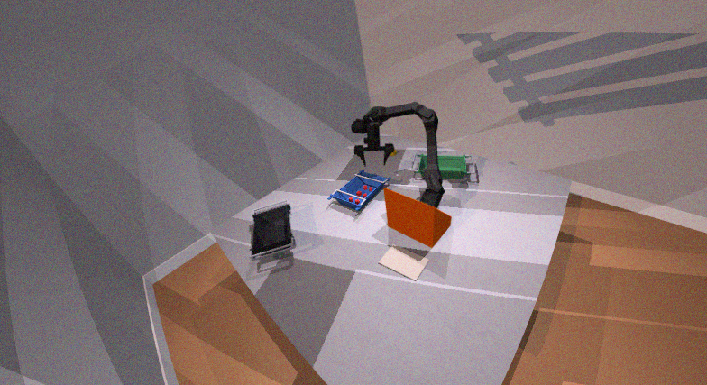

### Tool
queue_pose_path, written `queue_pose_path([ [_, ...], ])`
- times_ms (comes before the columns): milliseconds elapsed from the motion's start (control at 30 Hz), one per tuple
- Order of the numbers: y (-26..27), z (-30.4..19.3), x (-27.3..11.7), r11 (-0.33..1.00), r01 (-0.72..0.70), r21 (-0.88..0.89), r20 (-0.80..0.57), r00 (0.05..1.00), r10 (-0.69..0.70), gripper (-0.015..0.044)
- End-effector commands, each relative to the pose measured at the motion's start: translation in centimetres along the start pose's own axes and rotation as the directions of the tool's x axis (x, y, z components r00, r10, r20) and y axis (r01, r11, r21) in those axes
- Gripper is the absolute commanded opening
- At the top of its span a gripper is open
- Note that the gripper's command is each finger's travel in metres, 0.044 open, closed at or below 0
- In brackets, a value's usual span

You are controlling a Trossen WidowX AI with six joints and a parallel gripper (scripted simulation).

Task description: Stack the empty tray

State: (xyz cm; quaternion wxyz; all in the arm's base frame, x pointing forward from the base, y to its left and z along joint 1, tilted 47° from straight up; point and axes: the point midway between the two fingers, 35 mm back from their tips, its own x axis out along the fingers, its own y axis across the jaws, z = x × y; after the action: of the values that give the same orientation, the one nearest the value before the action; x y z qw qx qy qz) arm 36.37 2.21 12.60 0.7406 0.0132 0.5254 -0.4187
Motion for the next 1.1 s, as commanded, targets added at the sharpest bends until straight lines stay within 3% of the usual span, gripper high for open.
queue_pose_path([
  [0,-6.5,2.3,0.4,0.944,-0.017,0.331,-0.011,1.000,0.022,0.0440],
  [267,-19.2,2.7,0.6,0.549,-0.045,0.834,0.027,0.999,0.042,0.0440],
  [367,-22.6,1.9,0.6,0.373,-0.057,0.926,0.050,0.998,0.028,0.0440],
  [467,-26.8,0.6,0.4,0.117,-0.082,0.990,0.083,0.996,-0.010,0.0440],
  [567,-30.8,-1.5,0.0,-0.158,-0.125,0.979,0.116,0.991,-0.066,0.0440],
  [633,-32.3,-2.5,-0.3,-0.274,-0.151,0.950,0.129,0.987,-0.096,0.0440],
  [1067,-32.4,-2.3,0.9,-0.289,-0.152,0.945,0.128,0.987,-0.099,0.0440],
])
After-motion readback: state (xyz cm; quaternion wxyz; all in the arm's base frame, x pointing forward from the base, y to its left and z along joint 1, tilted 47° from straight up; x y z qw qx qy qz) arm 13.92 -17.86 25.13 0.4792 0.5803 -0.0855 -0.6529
